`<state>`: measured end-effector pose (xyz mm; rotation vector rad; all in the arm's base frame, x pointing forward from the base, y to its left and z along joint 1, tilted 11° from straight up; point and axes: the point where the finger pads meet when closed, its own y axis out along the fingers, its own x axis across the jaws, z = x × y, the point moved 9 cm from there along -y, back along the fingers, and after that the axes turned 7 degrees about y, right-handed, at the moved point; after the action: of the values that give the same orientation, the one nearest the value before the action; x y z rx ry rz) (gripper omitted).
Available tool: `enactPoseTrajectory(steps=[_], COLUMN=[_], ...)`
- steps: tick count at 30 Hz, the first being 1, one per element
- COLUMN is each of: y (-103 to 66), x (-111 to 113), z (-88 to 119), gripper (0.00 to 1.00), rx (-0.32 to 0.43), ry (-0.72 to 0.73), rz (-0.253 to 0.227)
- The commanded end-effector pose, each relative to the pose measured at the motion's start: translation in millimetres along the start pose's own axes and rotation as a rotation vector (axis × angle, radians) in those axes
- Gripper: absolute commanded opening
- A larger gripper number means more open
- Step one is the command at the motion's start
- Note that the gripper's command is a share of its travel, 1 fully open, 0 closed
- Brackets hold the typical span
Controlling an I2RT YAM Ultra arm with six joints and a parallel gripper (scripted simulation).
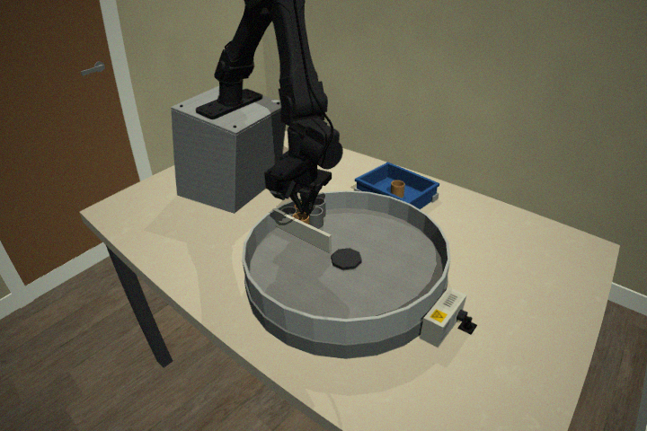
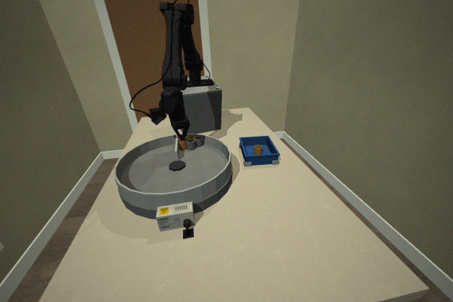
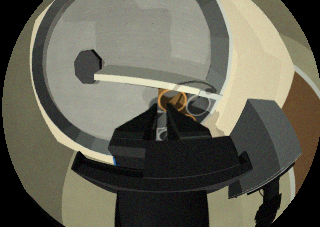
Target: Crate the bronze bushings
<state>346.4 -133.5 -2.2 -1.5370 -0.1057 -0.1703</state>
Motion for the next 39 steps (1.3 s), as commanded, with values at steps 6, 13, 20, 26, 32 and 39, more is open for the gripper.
enactPoseTrajectory(steps=[6,13,20,26,32,39], y=[-9.7,-9.7,-9.7,-9.7,-9.3,-6.2], x=[14.1,14.1,14.1,14.1,13.1,-0.3], z=[-5.9,-5.9,-5.9,-5.9,-6.5,-5.0], gripper=[0.13,0.13,0.13,0.13,0.13,0.13], rx=[-0.028,-0.028,-0.028,-0.028,-0.031,-0.024], ry=[0.002,0.002,0.002,0.002,0.002,0.005], rz=[-0.044,-0.044,-0.044,-0.044,-0.052,-0.031])
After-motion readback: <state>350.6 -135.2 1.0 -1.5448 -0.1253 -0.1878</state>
